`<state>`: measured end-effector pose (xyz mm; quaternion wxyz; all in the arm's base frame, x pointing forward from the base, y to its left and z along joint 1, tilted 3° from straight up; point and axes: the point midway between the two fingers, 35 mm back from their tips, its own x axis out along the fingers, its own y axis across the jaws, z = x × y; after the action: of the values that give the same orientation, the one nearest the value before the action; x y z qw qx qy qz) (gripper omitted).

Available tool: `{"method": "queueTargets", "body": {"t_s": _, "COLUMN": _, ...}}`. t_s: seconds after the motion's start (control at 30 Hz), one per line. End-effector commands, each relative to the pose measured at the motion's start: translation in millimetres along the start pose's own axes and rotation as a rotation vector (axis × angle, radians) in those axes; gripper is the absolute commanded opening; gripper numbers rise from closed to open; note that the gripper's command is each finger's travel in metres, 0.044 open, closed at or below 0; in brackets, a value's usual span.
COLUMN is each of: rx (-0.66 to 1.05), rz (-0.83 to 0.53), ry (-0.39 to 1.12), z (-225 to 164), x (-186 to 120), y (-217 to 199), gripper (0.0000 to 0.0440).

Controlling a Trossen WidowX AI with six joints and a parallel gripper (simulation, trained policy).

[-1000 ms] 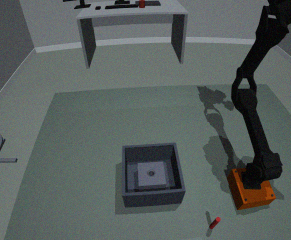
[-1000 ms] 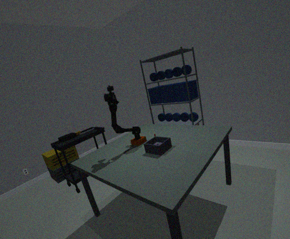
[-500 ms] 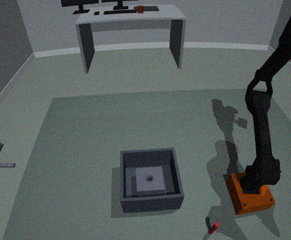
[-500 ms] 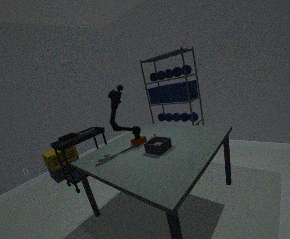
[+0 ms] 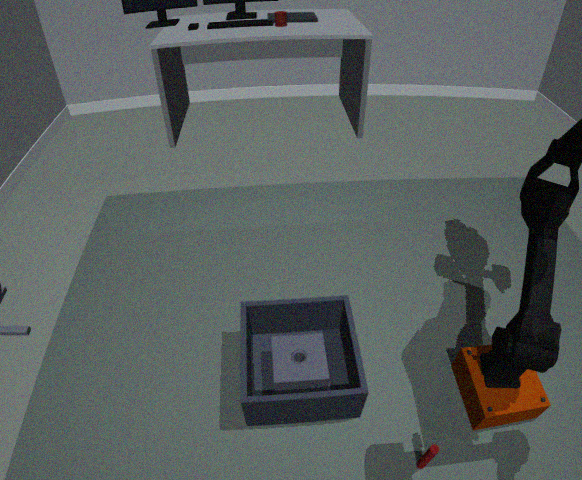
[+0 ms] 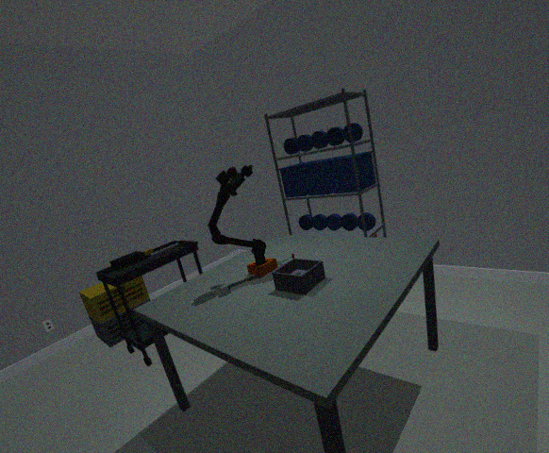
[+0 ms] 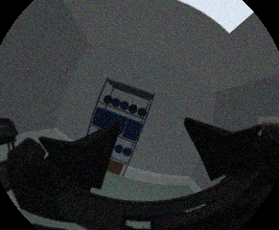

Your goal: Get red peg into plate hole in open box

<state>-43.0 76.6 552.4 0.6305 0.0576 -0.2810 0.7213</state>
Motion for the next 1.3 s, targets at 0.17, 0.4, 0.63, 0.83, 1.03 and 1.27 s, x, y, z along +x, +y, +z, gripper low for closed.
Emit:
{"method": "queueTargets", "body": {"t_s": 0.17, "rx": 0.181, "rz": -0.148, "ry": 0.193, "z": -60.0, "x": 19.8, "y": -22.3, "gripper": 0.0440}}
{"method": "queueTargets", "body": {"t_s": 0.4, "rx": 0.330, "rz": -0.287, "ry": 0.331, "z": -109.1, "x": 24.6, "y": -41.7, "gripper": 0.0440}}
{"method": "queueTargets", "body": {"t_s": 0.63, "rx": 0.475, "rz": -0.439, "ry": 0.461, "z": -158.0, "x": 18.9, "y": -59.5, "gripper": 0.0440}}
{"method": "queueTargets", "body": {"t_s": 0.83, "rx": 0.596, "rz": -0.577, "ry": 0.563, "z": -198.1, "x": 6.9, "y": -72.4, "gripper": 0.0440}}
{"method": "queueTargets", "body": {"t_s": 1.03, "rx": 0.715, "rz": -0.721, "ry": 0.660, "z": -236.2, "x": -10.3, "y": -81.8, "gripper": 0.0440}}
{"method": "queueTargets", "body": {"t_s": 1.27, "rx": 0.853, "rz": -0.892, "ry": 0.768, "z": -277.2, "x": -35.2, "y": -87.3, "gripper": 0.0440}}
